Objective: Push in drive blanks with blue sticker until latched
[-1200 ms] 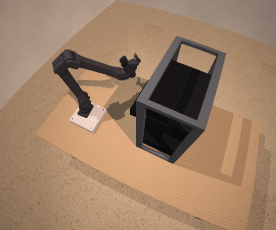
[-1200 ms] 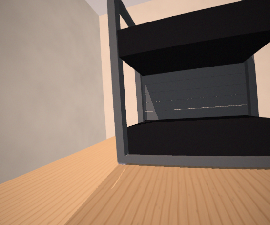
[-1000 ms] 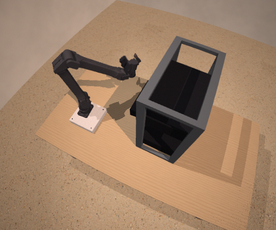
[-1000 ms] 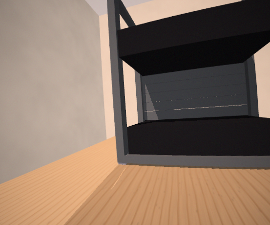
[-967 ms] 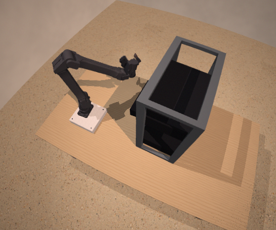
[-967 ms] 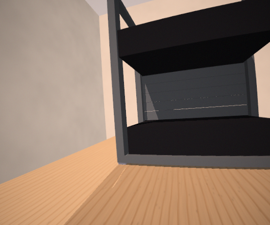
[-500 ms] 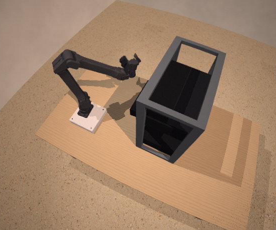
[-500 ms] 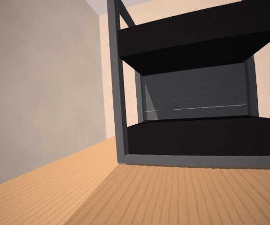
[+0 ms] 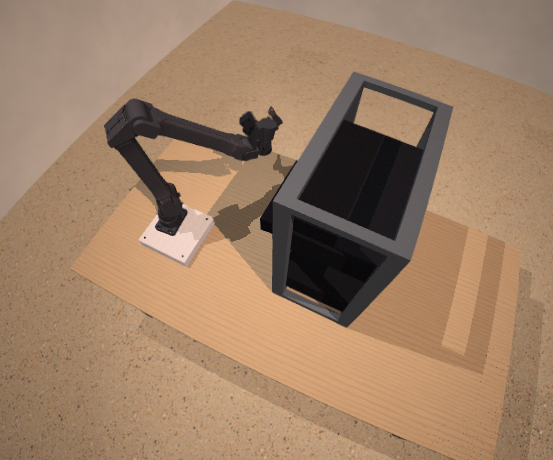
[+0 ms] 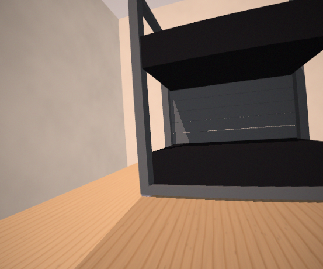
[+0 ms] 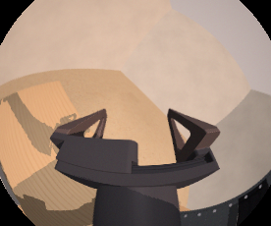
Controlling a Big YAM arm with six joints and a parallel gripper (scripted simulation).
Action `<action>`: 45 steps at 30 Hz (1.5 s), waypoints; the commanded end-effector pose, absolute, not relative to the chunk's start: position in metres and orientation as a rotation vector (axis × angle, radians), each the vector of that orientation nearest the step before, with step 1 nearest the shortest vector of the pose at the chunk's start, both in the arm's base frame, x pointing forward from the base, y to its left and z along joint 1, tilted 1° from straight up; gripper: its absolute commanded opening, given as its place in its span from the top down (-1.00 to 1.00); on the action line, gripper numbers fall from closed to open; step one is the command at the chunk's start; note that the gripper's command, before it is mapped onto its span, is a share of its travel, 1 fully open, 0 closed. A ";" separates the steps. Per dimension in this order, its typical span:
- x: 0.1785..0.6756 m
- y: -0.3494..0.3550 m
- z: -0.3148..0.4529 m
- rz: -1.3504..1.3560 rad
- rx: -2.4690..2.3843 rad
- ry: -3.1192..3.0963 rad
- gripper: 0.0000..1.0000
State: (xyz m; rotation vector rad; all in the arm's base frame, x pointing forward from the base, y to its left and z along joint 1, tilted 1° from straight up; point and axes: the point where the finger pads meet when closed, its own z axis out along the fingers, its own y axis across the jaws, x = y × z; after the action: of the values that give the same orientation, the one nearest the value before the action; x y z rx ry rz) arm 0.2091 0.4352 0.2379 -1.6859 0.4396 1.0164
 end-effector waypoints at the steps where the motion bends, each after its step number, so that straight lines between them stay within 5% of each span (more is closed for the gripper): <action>1: 0.214 0.440 0.252 0.996 -1.674 0.409 -1.00; 45: 0.220 0.426 0.277 1.008 -1.538 0.875 -1.00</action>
State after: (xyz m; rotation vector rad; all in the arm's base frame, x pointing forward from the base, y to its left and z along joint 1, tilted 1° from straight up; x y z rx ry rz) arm 0.2295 0.4298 0.2802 -1.5549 0.7886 0.9501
